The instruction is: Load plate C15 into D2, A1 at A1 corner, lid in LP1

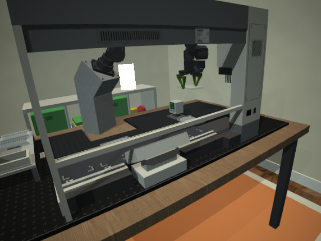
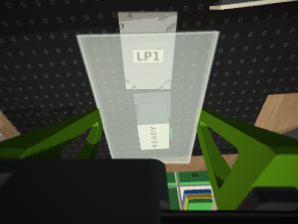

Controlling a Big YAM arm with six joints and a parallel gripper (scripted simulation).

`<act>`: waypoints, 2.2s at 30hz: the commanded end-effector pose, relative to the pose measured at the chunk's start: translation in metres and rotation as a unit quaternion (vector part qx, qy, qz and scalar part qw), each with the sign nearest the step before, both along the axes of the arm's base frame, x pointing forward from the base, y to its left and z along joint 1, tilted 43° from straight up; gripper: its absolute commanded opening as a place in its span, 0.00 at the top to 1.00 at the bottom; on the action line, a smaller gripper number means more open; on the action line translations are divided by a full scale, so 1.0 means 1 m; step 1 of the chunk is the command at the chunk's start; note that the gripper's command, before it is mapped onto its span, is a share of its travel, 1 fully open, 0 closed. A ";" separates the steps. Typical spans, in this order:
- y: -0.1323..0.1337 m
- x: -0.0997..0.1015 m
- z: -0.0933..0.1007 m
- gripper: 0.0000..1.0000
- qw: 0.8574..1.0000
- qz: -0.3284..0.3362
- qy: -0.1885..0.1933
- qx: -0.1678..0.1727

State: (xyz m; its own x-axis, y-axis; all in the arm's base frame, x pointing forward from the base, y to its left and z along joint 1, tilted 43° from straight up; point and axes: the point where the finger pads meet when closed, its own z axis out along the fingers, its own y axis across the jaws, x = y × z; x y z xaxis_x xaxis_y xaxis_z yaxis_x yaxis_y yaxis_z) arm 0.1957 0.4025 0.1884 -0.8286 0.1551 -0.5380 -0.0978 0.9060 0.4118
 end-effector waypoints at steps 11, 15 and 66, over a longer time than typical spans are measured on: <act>0.005 -0.008 0.009 1.00 1.000 0.004 -0.004 0.019; 0.006 -0.002 0.013 1.00 1.000 0.001 -0.005 0.016; 0.036 0.045 -0.040 1.00 1.000 -0.001 -0.008 0.013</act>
